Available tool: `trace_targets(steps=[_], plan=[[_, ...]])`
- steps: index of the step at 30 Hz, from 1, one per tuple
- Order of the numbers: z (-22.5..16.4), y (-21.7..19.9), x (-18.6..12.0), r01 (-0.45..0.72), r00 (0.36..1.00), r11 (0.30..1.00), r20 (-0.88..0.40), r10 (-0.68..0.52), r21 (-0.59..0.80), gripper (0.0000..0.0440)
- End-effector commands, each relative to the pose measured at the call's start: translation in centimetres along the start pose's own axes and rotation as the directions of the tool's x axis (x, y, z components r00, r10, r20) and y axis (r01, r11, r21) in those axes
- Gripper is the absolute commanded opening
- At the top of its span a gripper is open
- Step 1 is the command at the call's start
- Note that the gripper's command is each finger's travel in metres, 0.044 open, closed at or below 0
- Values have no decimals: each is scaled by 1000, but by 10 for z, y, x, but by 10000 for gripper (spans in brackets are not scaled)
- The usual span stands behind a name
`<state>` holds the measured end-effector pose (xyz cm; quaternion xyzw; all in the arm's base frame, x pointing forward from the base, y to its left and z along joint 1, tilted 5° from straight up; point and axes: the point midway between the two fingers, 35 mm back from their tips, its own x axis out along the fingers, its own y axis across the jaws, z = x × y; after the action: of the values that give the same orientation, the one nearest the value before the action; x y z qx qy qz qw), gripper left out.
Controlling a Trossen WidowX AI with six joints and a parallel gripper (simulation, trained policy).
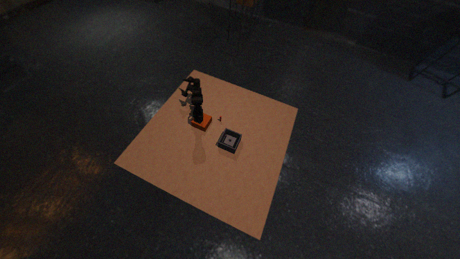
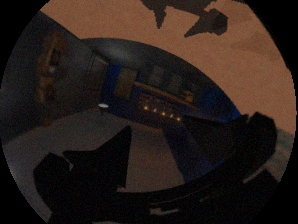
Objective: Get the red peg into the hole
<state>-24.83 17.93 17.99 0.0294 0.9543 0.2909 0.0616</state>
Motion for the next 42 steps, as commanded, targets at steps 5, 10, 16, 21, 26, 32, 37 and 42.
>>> trace_targets(steps=[5, 10, 16, 21, 26, 32, 37, 42], plan=[[18, 34, -14, -102, 989, 994, 107, 107, -47, 440], [41, 65, -36, -183, 950, 977, 237, 205, -109, 440], [68, 96, -74, -248, 868, 952, 394, 301, -182, 440], [88, 116, -112, -276, 774, 931, 520, 362, -237, 440], [104, 130, -155, -285, 658, 916, 637, 402, -283, 440], [115, 140, -212, -273, 497, 906, 758, 422, -324, 440], [118, 140, -262, -252, 349, 906, 841, 413, -340, 440], [117, 133, -311, -232, 195, 916, 906, 375, -329, 440]])
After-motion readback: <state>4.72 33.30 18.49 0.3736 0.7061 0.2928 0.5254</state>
